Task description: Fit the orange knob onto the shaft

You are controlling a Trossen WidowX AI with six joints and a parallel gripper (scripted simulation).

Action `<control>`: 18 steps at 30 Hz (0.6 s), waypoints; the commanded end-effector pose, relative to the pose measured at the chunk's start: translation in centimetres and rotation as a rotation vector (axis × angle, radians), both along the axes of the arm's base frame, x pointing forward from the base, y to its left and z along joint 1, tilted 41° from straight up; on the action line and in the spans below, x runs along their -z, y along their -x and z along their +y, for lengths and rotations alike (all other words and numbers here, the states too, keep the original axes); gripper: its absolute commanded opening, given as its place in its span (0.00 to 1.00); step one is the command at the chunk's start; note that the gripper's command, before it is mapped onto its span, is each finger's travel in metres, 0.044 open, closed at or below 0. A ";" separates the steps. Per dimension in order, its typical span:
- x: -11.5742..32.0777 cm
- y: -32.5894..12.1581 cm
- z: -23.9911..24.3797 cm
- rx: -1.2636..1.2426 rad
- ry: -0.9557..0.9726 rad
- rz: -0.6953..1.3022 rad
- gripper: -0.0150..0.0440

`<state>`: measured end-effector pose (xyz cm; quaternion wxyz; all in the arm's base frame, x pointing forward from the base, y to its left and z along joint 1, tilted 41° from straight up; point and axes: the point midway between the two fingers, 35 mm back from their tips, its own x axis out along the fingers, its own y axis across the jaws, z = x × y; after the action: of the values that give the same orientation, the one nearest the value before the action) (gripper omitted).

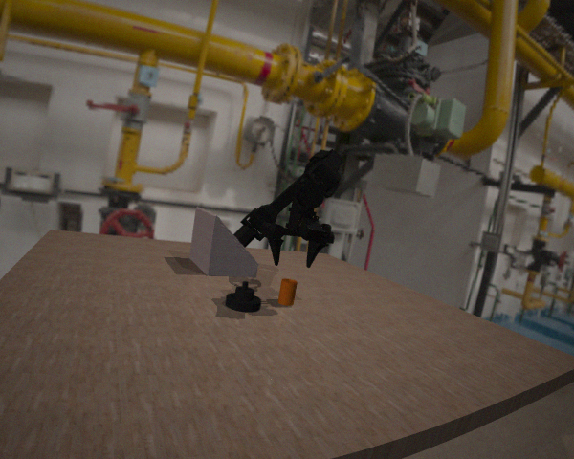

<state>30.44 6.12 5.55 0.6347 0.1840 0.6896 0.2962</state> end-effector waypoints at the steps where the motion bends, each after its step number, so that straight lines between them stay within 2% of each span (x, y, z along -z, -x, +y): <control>1: 0.7 0.2 0.5 0.007 -0.006 0.002 1.00; 18: 3.1 0.4 2.4 0.007 -0.006 0.002 1.00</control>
<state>30.24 8.12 2.93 0.6368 0.1836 0.6875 0.2967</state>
